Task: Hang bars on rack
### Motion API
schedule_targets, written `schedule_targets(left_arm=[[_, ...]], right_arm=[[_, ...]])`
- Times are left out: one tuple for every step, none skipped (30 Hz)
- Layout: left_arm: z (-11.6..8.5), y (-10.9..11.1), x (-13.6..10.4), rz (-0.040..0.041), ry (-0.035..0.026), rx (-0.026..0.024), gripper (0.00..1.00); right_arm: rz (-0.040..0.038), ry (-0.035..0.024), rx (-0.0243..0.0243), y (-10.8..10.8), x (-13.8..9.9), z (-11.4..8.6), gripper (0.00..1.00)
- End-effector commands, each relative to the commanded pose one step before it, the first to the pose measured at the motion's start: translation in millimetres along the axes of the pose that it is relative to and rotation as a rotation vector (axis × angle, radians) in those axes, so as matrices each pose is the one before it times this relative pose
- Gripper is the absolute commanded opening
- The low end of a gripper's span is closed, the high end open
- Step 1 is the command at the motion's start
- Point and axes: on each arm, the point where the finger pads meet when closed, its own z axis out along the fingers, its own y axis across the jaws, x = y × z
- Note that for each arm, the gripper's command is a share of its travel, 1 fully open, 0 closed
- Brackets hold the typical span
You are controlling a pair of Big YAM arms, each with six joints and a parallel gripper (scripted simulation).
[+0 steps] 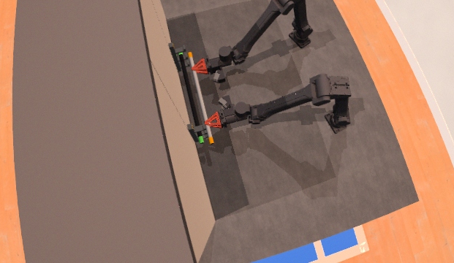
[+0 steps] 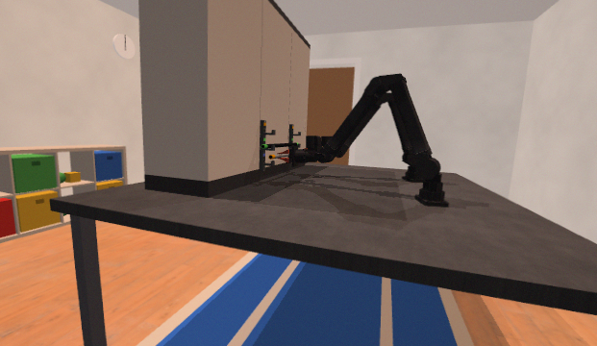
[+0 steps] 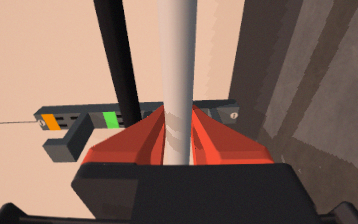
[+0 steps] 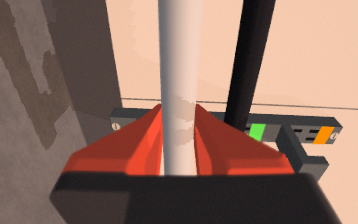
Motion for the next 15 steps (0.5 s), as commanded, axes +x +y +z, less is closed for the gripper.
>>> schedule_targets(left_arm=[[1.82, 57.59, 9.47, -0.01818, 0.02589, -0.11042, 0.00], [-0.01, -0.10, 0.01, 0.00000, 0.00000, 0.00000, 0.00], [-0.01, -0.10, 0.01, 0.00000, 0.00000, 0.00000, 0.00], [-0.01, -0.10, 0.01, 0.00000, 0.00000, 0.00000, 0.00], [-0.01, -0.10, 0.01, 0.00000, 0.00000, 0.00000, 0.00], [-0.01, -0.10, 0.01, 0.00000, 0.00000, 0.00000, 0.00], [-0.01, -0.10, 0.01, 0.00000, 0.00000, 0.00000, 0.00], [0.00, 0.00, 0.00, 0.00000, 0.00000, 0.00000, 0.00], [0.00, 0.00, 0.00, 0.00000, 0.00000, 0.00000, 0.00], [-0.77, -0.18, 0.01, -0.00001, 0.00001, -0.00005, 0.00], [-0.75, -0.17, 0.00, 0.00000, 0.00000, 0.00000, 0.00], [-0.75, -0.17, 0.00, 0.00000, 0.00000, 0.00000, 0.00], [-0.75, -0.17, 0.00, 0.00000, 0.00000, 0.00000, 0.00], [-0.75, -0.17, 0.00, 0.00000, 0.00000, 0.00000, 0.00], [-0.75, -0.17, 0.00, 0.00000, 0.00000, 0.00000, 0.00]], right_arm=[[0.00818, 0.01629, 0.08430, -41.23, 5.15, 1.45, 0.00], [0.00000, 0.00000, 0.00000, 0.06, -0.01, 0.00, 0.00], [0.00000, 0.00000, 0.00000, 0.06, -0.01, 0.00, 0.00], [0.00000, 0.00000, 0.00000, 0.06, -0.01, 0.00, 0.00], [0.00000, 0.00000, 0.00000, 0.06, -0.01, 0.00, 0.00], [0.00000, 0.00000, 0.00000, 0.06, -0.01, 0.00, 0.00], [0.00000, 0.00000, 0.00000, 0.06, -0.01, 0.00, 0.00], [0.00000, 0.00000, 0.00000, 0.00, 0.00, 0.00, 0.00], [0.00000, 0.00000, 0.00000, 0.00, 0.00, 0.00, 0.00], [-0.00001, 0.00000, -0.00003, 0.10, 0.00, -0.31, 0.00], [0.00000, 0.00000, 0.00000, 0.10, 0.01, -0.31, 0.00], [0.00000, 0.00000, 0.00000, 0.10, 0.01, -0.31, 0.00], [0.00000, 0.00000, 0.00000, 0.10, 0.01, -0.31, 0.00], [0.00000, 0.00000, 0.00000, 0.10, 0.01, -0.31, 0.00], [0.00000, 0.00000, 0.00000, 0.10, 0.01, -0.31, 0.00]])
